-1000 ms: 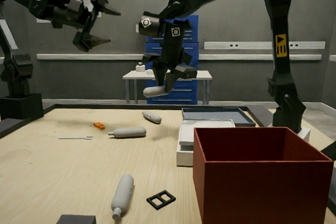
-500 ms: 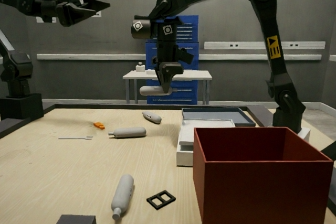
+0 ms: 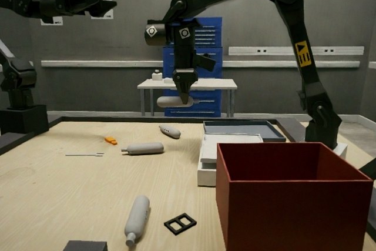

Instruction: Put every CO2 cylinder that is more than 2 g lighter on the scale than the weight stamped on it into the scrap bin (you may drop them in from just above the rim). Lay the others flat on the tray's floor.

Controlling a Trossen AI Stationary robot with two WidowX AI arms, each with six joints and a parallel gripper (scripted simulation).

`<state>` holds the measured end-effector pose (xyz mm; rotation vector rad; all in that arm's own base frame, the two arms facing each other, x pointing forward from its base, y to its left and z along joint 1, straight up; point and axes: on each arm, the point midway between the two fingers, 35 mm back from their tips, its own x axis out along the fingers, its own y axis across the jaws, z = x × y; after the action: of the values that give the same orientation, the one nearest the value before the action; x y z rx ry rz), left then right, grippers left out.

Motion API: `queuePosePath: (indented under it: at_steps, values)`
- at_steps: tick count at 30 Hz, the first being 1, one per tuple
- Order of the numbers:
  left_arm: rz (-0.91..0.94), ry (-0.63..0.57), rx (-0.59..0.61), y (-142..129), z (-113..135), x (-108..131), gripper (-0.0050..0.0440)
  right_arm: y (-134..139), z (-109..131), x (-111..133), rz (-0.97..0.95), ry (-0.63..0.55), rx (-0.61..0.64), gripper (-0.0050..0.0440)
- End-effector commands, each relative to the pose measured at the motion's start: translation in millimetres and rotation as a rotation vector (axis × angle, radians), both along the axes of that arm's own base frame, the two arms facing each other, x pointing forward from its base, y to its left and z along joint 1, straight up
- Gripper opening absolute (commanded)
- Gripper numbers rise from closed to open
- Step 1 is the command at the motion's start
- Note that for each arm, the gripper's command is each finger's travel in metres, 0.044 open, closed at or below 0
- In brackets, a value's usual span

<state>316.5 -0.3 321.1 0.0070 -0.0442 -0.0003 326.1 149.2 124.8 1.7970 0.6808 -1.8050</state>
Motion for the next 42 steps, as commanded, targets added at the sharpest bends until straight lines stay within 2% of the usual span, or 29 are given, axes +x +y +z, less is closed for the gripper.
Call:
queuePosePath:
  at_steps: [1, 6, 12, 14, 16, 21, 28, 31, 33, 35, 39, 42]
  values:
    - [0.000, -0.029, -0.011, 0.6, 10.3, -3.5, 0.0440, 2.2, 15.2, 5.8, -0.010, -0.042, 0.021, -0.0050]
    - [-0.001, -0.027, -0.009, 0.6, 14.4, -2.8, 0.0440, 2.2, 15.8, -1.8, -0.005, -0.042, 0.021, -0.0050]
    - [-0.007, 0.110, 0.005, 0.9, 5.0, 0.1, 0.0440, 3.3, 8.9, -27.0, -0.005, -0.040, 0.021, -0.0050]
    - [-0.007, 0.110, 0.005, 0.9, 5.0, 0.1, 0.0440, 3.3, 8.9, -27.0, -0.005, -0.040, 0.021, -0.0050]
    - [-0.011, 0.187, 0.009, 0.9, 2.3, -1.8, 0.0440, 3.8, 4.7, -41.9, -0.005, -0.039, 0.021, -0.0050]
    - [-0.022, 0.267, 0.017, 0.9, 16.6, -7.7, 0.0440, 4.5, -4.9, -75.3, -0.005, -0.036, 0.021, -0.0050]
    - [-0.034, 0.435, 0.017, 0.5, 7.6, -23.4, 0.0440, 4.7, -13.0, -102.7, -0.004, -0.032, 0.020, -0.0050]
    - [-0.035, 0.464, 0.017, 0.4, 4.0, -26.5, 0.0440, 4.8, -13.7, -105.2, -0.004, -0.030, 0.020, -0.0050]
    - [-0.039, 0.568, 0.012, 0.0, -12.1, -37.8, 0.0440, 4.8, -14.8, -109.0, -0.003, -0.027, 0.019, -0.0050]
    - [-0.041, 0.614, 0.010, -0.3, -18.1, -43.7, 0.0440, 4.9, -15.3, -110.6, 0.006, -0.026, 0.018, -0.0050]
    - [-0.040, 0.617, 0.010, -0.6, -18.6, -43.2, 0.0440, 5.2, -15.3, -110.0, 0.094, -0.026, 0.017, -0.0050]
    - [-0.042, 0.613, 0.009, -3.1, -19.0, -30.8, 0.0440, 5.2, -14.7, -109.3, 0.139, -0.028, 0.017, -0.0050]
